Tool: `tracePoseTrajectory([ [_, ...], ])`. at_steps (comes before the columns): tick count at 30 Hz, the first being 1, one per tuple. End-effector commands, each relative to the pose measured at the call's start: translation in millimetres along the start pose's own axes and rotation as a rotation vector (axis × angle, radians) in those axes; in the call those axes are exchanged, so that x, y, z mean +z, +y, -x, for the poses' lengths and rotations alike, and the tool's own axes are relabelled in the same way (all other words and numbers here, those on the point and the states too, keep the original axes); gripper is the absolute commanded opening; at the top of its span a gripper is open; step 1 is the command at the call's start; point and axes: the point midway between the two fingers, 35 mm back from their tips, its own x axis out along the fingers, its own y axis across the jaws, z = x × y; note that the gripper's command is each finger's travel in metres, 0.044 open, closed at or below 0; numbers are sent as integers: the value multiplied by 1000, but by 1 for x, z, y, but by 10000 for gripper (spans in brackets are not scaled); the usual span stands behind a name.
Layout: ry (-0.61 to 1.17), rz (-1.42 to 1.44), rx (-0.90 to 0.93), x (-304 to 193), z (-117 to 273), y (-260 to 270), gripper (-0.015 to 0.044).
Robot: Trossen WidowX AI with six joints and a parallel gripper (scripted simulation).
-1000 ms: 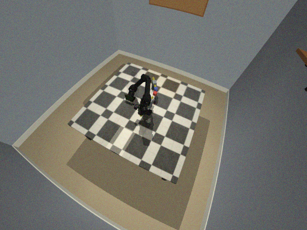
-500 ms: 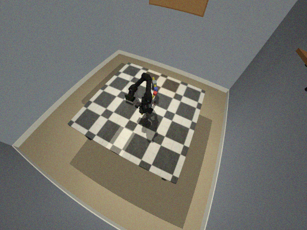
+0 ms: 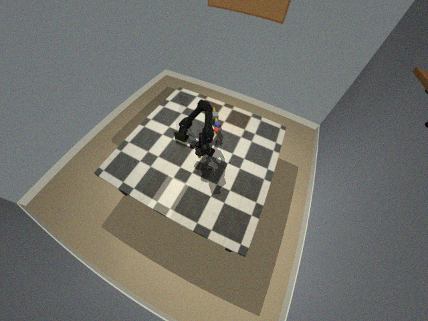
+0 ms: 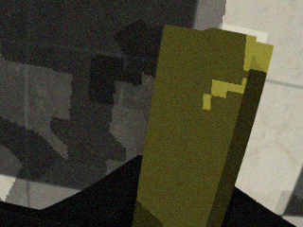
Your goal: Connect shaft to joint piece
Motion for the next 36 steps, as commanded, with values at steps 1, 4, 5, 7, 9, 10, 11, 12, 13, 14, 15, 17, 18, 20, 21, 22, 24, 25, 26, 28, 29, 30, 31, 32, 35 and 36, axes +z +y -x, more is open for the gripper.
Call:
tracePoseTrajectory([
  [1,7,-2,3,-7,-1,0,0],
  [4,7,-2,3,-12,-1,0,0],
  [5,7,-2,3,-13,-1,0,0],
  [7,7,-2,3,-16,-1,0,0],
  [9,8,-2,3,-19,-1,0,0],
  [10,8,-2,3,-21,-1,0,0],
  [11,8,-2,3,-23,-1,0,0],
  [12,8,-2,3,-24,-1,0,0],
  [13,8,-2,3,-26,-1,0,0],
  [14,8,-2,3,-27,-1,0,0],
  [15,8,-2,3,-28,-1,0,0],
  [17,8,-2,3,-31,-1,0,0],
  [18,8,-2,3,-32,-1,0,0],
  [20,0,0,0,-28,0,0,0],
  [21,0,0,0,-28,0,0,0],
  [22,0,0,0,-28,0,0,0],
  [24,0,0,0,-28,0,0,0],
  [25,0,0,0,-28,0,0,0],
  [26,0,0,0,-28,0,0,0],
  [28,0,0,0,-28,0,0,0],
  [29,0,0,0,-28,0,0,0],
  [30,0,0,0,-28,0,0,26],
  [31,0,0,0,-28,0,0,52],
  [32,0,0,0,-28,0,0,67],
  [35,0,0,0,-28,0,0,67],
  [36,0,0,0,-28,0,0,67],
])
